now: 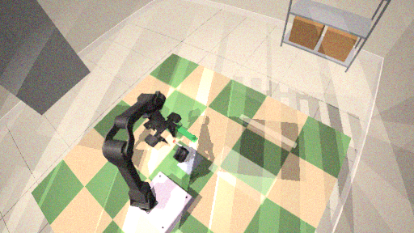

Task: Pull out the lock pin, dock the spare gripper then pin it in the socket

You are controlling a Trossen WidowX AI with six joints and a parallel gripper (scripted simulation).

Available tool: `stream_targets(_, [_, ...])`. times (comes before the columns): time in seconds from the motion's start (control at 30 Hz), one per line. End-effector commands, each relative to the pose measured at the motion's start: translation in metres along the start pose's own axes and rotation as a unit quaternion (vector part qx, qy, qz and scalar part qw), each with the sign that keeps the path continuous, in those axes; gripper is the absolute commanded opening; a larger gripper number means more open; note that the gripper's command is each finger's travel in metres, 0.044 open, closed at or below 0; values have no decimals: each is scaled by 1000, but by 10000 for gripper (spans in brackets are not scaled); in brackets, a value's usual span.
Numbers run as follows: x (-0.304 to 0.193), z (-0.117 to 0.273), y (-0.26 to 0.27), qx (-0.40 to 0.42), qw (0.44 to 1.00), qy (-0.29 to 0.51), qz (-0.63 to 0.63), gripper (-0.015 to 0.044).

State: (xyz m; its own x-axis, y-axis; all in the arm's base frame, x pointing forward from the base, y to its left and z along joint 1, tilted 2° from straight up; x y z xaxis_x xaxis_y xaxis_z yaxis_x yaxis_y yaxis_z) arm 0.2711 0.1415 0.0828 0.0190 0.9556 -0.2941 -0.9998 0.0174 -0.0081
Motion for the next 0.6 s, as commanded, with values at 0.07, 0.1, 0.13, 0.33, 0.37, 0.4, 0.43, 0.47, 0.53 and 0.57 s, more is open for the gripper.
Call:
stream_targets(0.07, [1, 2, 0, 0, 1000, 0, 0, 253])
stream_targets(0.1, [1, 2, 0, 0, 1000, 0, 0, 279])
stream_targets(0.13, [1, 2, 0, 0, 1000, 0, 0, 305])
stream_targets(0.33, [1, 2, 0, 0, 1000, 0, 0, 440])
stream_targets(0.37, [1, 2, 0, 0, 1000, 0, 0, 440])
stream_targets(0.4, [1, 2, 0, 0, 1000, 0, 0, 440])
stream_targets(0.43, [1, 2, 0, 0, 1000, 0, 0, 440])
stream_targets(0.47, [1, 2, 0, 0, 1000, 0, 0, 440])
stream_targets(0.53, [1, 2, 0, 0, 1000, 0, 0, 440])
stream_targets(0.57, [1, 2, 0, 0, 1000, 0, 0, 440])
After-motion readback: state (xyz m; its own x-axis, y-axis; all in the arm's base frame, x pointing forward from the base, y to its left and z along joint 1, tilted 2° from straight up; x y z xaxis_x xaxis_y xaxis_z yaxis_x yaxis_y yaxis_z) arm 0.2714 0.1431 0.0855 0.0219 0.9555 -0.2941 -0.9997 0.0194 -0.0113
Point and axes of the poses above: the point midway between the two fingers, 35 mm back from their tips, its own z axis back along the fingers, its own y axis across the jaws, x = y × z, the point moved 1 cm from there along z, back along the fingers, and after that the axes turned 5 degrees about -z, right-handed, at the moved point
